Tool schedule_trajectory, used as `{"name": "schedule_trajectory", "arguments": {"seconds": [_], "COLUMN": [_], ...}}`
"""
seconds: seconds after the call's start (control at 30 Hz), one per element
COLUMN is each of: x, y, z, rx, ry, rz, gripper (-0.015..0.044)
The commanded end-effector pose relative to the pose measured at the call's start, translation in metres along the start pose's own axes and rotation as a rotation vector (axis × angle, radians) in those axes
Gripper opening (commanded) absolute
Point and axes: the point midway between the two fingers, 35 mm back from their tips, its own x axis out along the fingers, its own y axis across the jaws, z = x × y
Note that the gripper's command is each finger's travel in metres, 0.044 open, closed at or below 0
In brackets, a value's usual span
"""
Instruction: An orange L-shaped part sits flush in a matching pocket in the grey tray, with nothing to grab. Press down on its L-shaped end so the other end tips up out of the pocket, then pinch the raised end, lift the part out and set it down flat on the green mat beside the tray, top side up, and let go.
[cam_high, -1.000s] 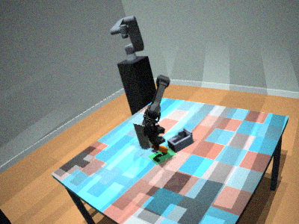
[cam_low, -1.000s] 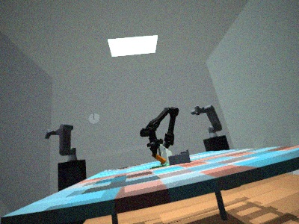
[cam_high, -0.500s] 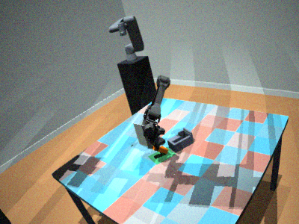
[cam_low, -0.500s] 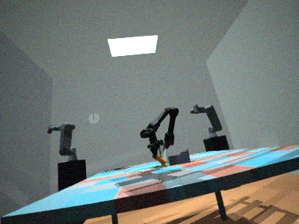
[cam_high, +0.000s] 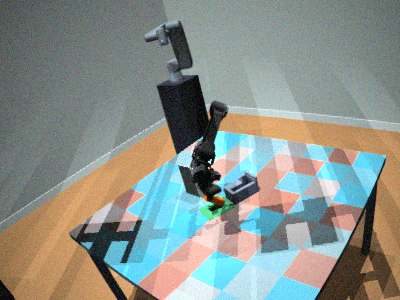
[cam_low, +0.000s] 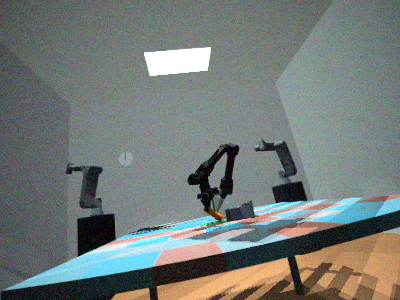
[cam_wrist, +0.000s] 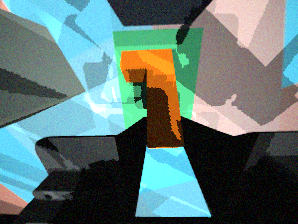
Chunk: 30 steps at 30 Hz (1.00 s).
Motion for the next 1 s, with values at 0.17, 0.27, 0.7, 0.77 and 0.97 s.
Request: {"name": "schedule_trajectory", "arguments": {"seconds": [0.17,0.27,0.7,0.77,0.97], "x": [0.0,-0.003,-0.083,-0.083,-0.083], "y": [0.0,-0.001,-0.002,-0.002,-0.002], "z": [0.0,0.0,-0.003,-0.003,-0.003], "rx": [0.0,0.0,0.014,0.014,0.014], "ry": [0.0,0.0,-0.001,-0.001,-0.001], "rz": [0.0,0.0,-0.013,-0.013,-0.013], "gripper": [0.0184,0.0263,0.04,0.04,0.04]}}
